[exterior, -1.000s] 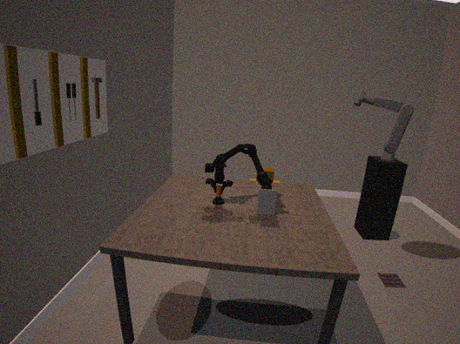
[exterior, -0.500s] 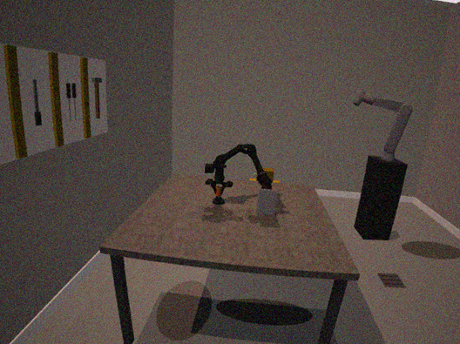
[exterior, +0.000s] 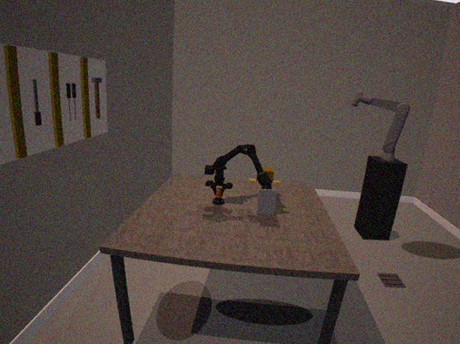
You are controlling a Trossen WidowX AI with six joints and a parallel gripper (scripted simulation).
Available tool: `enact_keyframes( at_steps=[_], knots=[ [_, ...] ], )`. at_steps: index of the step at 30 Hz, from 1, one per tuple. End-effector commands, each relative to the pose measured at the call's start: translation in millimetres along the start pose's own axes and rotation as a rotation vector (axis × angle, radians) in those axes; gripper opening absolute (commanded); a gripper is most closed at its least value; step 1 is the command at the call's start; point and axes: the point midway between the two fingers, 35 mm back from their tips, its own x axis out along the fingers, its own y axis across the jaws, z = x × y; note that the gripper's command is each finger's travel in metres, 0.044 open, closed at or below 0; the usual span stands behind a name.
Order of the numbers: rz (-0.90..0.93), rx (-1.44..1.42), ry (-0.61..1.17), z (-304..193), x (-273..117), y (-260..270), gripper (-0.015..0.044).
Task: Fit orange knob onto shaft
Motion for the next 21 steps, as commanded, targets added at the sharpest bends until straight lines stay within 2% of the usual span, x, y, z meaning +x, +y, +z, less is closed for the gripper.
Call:
enact_keyframes(
  at_steps=[1,3,19,21],
  knots=[
    [0.0,0.0,0.0,-0.1,-0.7,0.0,0.0],
    [0.0,0.0,0.0,-0.1,-0.7,0.0,0.0],
    [0.0,0.0,0.0,-0.1,-0.7,0.0,0.042],
    [0.0,0.0,0.0,-0.1,-0.7,0.0,0.044]
  ],
)
